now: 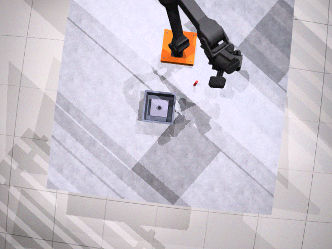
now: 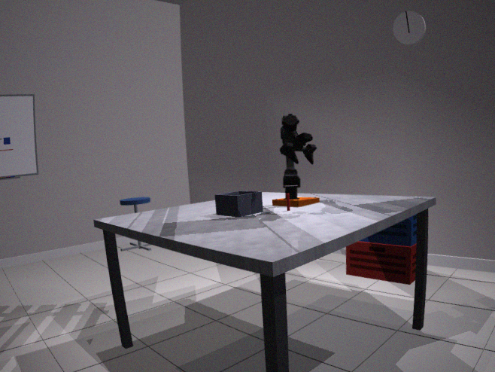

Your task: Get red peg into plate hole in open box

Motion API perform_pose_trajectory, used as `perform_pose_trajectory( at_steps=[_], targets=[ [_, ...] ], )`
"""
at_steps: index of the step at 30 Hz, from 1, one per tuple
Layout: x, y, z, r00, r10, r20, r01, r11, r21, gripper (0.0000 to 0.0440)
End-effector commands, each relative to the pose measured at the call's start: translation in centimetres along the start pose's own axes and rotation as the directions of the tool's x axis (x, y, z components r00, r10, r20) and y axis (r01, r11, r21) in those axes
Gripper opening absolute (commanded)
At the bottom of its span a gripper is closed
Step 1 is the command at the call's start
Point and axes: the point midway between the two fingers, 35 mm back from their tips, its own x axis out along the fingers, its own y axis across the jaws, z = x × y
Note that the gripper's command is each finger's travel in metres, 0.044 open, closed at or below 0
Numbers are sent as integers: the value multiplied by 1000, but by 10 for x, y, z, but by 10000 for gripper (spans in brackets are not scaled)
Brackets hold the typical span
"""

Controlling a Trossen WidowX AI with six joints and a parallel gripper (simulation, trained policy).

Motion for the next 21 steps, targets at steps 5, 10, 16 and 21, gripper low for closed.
perform_pose_trajectory(
  at_steps=[5, 10, 16, 21],
  targets=[
    [6, -1, -23, 996, -13, -88, 37, 960, 279, 440],
    [9, -1, -35, 990, -18, -137, 76, 899, 431, 440],
    [12, -2, -50, 980, -20, -196, 135, 794, 593, 440],
    [15, -2, -62, 969, -20, -245, 193, 682, 706, 440]
  ],
)
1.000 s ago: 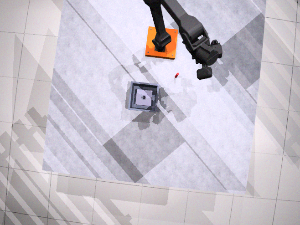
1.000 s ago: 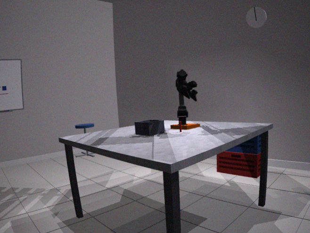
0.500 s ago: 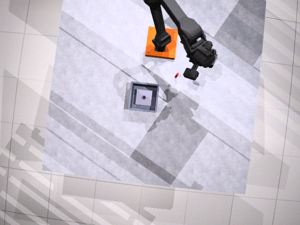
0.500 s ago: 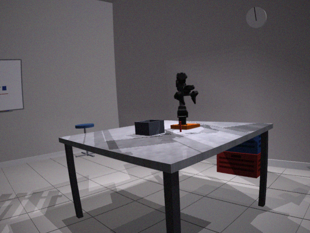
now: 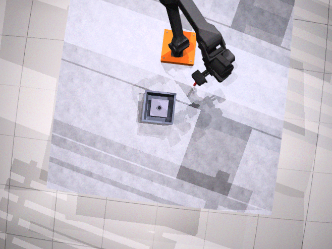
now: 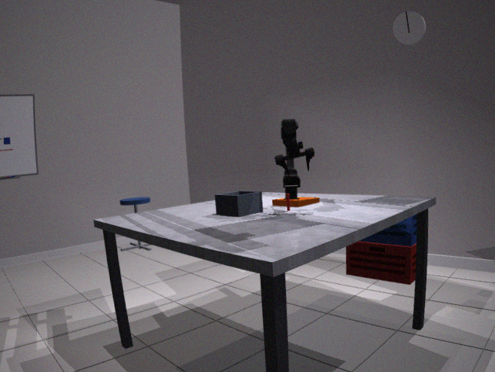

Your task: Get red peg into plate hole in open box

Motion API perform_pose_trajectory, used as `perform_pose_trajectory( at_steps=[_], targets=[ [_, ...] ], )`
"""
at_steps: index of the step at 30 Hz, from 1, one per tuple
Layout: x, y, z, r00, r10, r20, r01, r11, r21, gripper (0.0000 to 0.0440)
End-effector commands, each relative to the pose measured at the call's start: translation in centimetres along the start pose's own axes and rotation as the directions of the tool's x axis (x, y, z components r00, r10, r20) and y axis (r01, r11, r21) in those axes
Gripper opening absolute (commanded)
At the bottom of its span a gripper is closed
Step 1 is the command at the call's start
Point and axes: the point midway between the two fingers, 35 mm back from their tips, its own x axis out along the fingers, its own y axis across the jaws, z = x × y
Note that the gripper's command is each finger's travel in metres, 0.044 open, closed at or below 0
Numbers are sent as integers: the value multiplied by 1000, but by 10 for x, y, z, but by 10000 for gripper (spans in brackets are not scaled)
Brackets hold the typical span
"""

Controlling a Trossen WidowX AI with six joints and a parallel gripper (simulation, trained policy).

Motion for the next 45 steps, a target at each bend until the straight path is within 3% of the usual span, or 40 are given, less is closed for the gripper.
perform_pose_trajectory(
  at_steps=[1, 8, 15, 23, 32, 38, 45],
  targets=[
    [6, -8, -10, 999, -32, -42, 38, 988, 150, 440],
    [13, -19, -22, 992, -74, -99, 106, 923, 369, 440],
    [22, -30, -35, 981, -113, -158, 184, 805, 563, 440],
    [36, -43, -49, 961, -153, -228, 274, 614, 740, 440],
    [64, -59, -65, 938, -194, -287, 340, 345, 875, 440],
    [89, -68, -71, 934, -218, -283, 326, 198, 924, 440],
    [116, -76, -76, 939, -237, -249, 276, 86, 957, 439]
  ],
)
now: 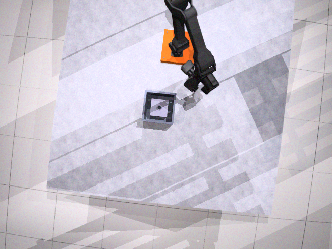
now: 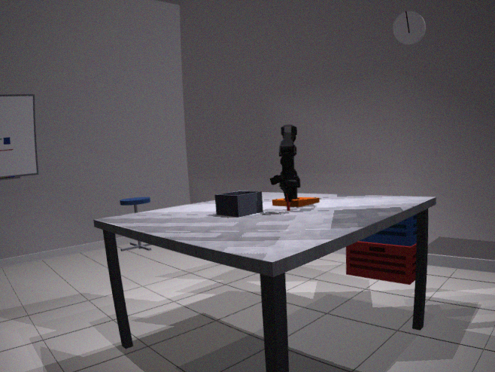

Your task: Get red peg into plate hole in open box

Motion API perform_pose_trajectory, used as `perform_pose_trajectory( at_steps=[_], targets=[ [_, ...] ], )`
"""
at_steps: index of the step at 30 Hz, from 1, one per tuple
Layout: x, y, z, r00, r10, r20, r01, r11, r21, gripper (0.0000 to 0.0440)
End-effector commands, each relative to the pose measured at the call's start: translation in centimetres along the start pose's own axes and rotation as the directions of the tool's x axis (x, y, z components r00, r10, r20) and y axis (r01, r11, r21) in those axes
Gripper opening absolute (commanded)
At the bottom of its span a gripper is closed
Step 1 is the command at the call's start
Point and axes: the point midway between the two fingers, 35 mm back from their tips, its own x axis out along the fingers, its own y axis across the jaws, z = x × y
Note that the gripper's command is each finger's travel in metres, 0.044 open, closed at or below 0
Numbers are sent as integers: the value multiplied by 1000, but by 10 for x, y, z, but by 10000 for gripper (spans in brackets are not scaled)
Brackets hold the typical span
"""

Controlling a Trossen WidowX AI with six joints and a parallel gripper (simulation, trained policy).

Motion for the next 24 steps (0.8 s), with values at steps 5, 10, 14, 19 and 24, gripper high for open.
perform_pose_trajectory(
  at_steps=[5, 10, 14, 19, 24],
  targets=[
    [27, -2, 1, 1000, 17, 14, -19, 990, 140, 364],
    [31, -6, -1, 1000, 2, -14, 1, 981, 192, 233],
    [30, -4, 0, 999, 4, -37, 4, 978, 209, 128],
    [28, -1, 1, 998, 9, -66, 6, 975, 223, 0],
    [18, 4, 12, 999, 30, -15, -26, 979, 201, 0]
  ],
)
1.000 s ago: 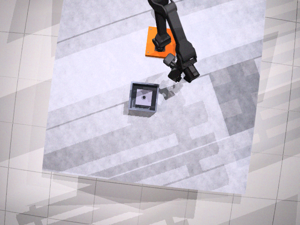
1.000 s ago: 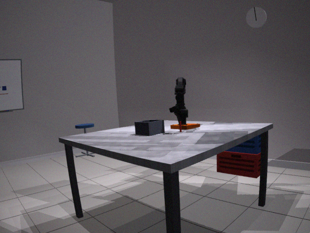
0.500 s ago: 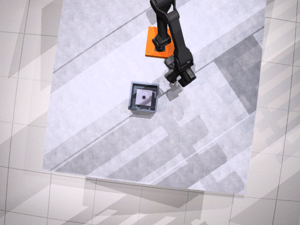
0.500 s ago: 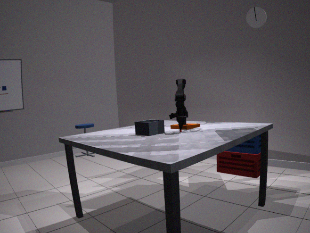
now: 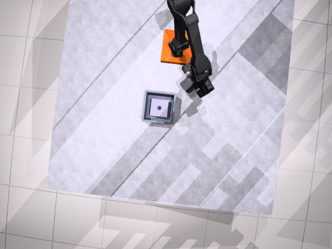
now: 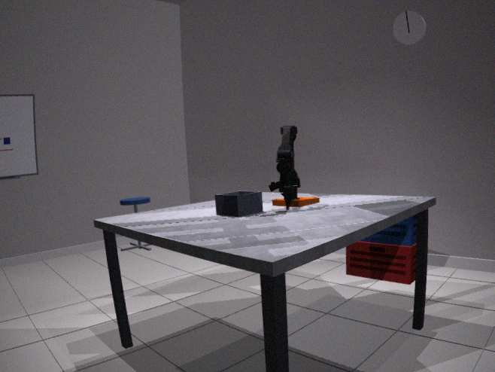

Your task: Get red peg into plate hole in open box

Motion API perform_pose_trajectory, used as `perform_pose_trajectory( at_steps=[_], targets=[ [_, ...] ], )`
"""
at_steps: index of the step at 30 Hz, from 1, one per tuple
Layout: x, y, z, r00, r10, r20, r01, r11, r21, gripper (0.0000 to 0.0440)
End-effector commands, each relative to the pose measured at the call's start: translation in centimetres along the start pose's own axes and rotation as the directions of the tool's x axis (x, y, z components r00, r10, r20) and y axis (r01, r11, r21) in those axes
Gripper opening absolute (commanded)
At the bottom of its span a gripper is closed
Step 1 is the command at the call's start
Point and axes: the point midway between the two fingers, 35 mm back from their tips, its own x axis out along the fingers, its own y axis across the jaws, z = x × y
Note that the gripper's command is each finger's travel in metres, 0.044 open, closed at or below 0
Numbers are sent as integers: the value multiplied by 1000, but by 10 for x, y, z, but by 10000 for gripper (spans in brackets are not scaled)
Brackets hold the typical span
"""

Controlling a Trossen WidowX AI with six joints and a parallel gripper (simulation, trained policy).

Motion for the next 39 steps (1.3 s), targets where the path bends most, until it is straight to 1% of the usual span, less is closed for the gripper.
perform_pose_trajectory(
  at_steps=[1, 14, 26, 39],
  targets=[
    [-12, 9, 9, 999, 37, 40, -36, 999, -22, 0],
    [-57, 22, 40, 979, 97, 177, -78, 991, -113, 0],
    [-102, 35, 79, 953, 128, 275, -94, 986, -136, 0],
    [-115, 34, 132, 936, 110, 333, -91, 993, -72, 0]
  ],
)
